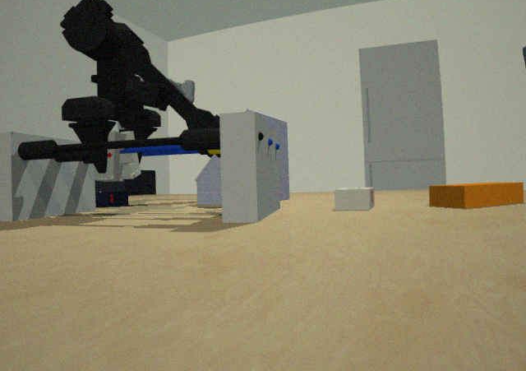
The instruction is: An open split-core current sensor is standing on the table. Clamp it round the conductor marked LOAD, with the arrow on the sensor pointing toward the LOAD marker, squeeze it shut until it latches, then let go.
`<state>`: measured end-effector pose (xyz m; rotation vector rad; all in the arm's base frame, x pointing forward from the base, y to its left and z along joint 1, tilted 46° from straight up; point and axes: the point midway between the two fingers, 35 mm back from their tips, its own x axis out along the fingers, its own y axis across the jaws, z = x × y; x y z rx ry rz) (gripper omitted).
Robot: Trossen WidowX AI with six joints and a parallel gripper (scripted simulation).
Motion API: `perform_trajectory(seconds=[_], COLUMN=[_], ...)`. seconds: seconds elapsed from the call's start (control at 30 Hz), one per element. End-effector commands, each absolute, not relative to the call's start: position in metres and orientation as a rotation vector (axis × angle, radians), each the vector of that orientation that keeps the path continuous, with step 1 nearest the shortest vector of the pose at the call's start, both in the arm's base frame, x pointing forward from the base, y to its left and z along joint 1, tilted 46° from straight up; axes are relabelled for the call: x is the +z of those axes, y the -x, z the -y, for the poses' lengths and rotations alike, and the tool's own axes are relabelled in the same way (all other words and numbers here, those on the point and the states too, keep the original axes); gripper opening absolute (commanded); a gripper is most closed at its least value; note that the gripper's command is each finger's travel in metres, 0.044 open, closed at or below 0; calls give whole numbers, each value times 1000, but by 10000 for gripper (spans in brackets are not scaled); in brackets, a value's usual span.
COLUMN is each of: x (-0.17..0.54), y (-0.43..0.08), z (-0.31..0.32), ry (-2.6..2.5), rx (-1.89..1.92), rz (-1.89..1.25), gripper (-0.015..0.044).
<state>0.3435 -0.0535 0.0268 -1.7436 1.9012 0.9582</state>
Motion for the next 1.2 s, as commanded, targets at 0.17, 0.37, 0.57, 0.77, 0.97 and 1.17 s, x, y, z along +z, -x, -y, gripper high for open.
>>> perform_trajectory(seconds=[0.17,0.37,0.57,0.77,0.97,1.17], x=[26,26,26,26,26,26], y=[-335,-334,-334,-334,-334,-334], z=[55,55,55,55,55,55], ry=[1693,1693,1693,1693,1693,1693], rx=[978,978,978,978,978,978], rz=[-1963,-1963,-1963,-1963,-1963,-1963], gripper=[440,440,440,440,440,440])
